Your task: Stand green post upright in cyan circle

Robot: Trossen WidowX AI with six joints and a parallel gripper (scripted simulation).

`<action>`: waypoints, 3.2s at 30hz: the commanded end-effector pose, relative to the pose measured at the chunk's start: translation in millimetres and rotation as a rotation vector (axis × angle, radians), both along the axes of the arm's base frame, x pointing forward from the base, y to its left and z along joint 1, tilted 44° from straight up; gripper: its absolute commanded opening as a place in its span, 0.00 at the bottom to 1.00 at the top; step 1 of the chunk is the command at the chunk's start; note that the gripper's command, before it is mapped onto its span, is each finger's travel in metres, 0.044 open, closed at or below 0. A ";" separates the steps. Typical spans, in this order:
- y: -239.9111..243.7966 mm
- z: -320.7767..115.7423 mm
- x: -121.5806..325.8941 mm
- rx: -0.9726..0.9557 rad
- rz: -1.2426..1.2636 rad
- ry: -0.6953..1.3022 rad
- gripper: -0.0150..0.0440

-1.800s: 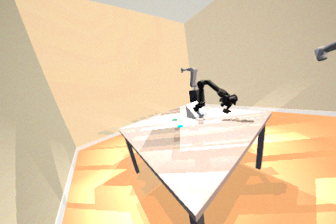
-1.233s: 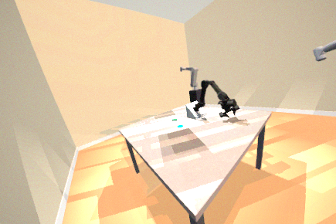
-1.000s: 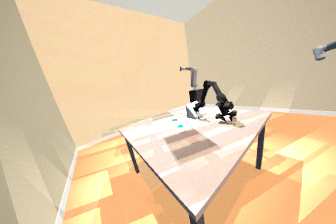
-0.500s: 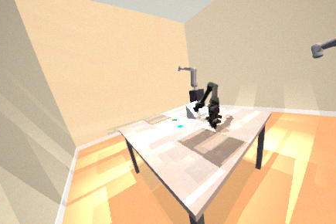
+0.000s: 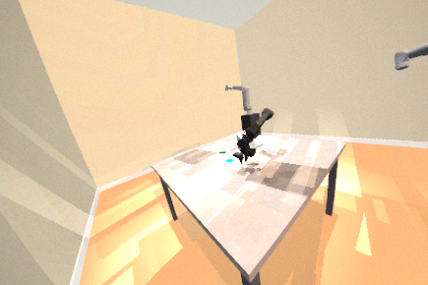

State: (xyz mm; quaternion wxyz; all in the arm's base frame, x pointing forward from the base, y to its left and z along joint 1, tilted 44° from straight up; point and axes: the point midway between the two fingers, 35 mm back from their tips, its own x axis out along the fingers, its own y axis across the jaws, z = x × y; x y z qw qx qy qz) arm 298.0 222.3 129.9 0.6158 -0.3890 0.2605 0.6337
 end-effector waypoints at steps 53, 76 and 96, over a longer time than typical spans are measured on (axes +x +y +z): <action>-279.1 -277.3 -17.4 0.070 -1.797 1.527 0.65; -297.8 -260.5 -12.3 0.069 -1.800 1.524 0.29; -340.8 -214.9 -8.7 0.067 -1.802 1.522 0.29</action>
